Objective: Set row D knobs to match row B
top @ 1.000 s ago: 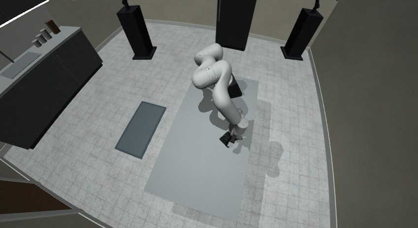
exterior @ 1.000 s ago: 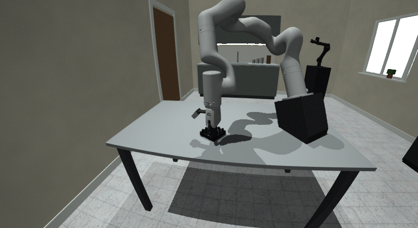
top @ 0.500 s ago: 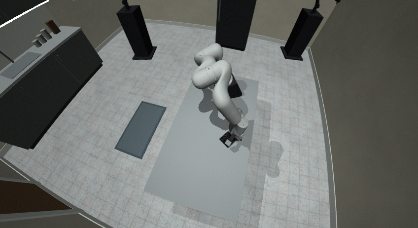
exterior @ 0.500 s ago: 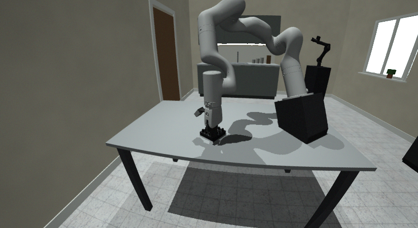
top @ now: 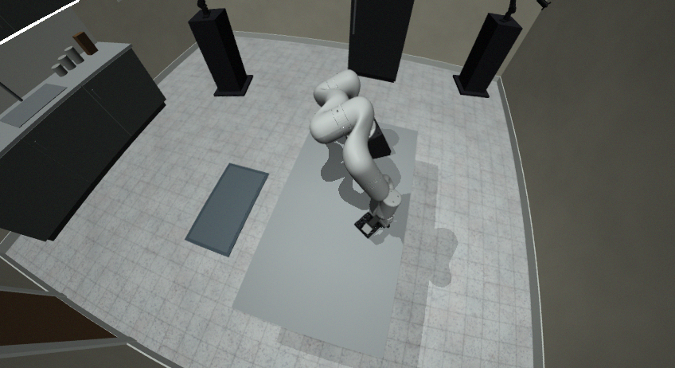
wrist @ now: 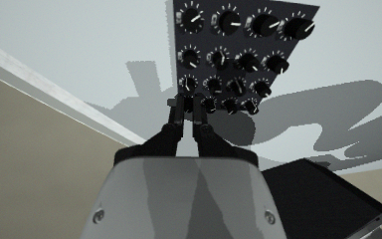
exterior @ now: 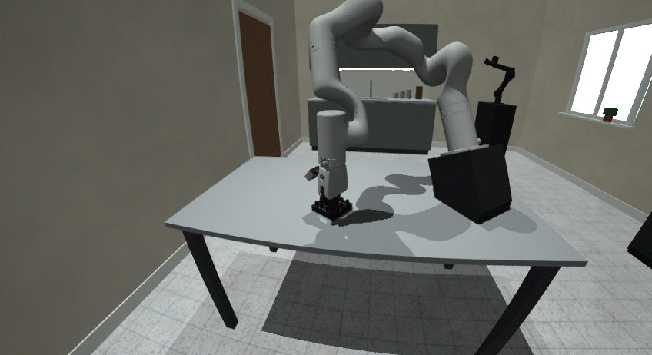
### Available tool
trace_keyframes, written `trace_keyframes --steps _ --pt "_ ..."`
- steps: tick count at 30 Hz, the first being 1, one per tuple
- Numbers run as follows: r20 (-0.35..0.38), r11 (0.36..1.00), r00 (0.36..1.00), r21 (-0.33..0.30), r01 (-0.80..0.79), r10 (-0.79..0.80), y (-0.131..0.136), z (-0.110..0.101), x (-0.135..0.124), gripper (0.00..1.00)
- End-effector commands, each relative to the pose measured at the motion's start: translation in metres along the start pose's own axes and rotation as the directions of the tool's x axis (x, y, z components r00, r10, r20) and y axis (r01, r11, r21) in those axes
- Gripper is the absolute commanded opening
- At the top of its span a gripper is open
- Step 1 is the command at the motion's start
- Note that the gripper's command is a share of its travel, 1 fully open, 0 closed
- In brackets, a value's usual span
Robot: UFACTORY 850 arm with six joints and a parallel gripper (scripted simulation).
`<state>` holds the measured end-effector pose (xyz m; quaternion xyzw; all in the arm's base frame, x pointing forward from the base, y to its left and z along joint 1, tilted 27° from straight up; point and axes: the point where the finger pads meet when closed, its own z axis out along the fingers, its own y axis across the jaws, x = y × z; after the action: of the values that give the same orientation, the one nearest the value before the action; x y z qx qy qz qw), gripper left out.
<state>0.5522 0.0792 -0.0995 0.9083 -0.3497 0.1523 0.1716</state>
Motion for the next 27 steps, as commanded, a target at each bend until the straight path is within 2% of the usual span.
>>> trace_keyframes --steps 1,19,20,27 --pt "-0.001 1.000 1.000 0.002 -0.008 0.008 -0.0008 -0.0007 0.0005 0.08" --pt "-0.001 1.000 1.000 0.002 -0.012 0.012 -0.0008 -0.0007 0.0005 0.08" --pt "-0.001 1.000 1.000 0.002 -0.012 0.012 -0.0008 -0.0007 0.0005 0.19" --pt "-0.001 1.000 1.000 0.002 -0.012 0.012 -0.0008 -0.0007 0.0005 0.19"
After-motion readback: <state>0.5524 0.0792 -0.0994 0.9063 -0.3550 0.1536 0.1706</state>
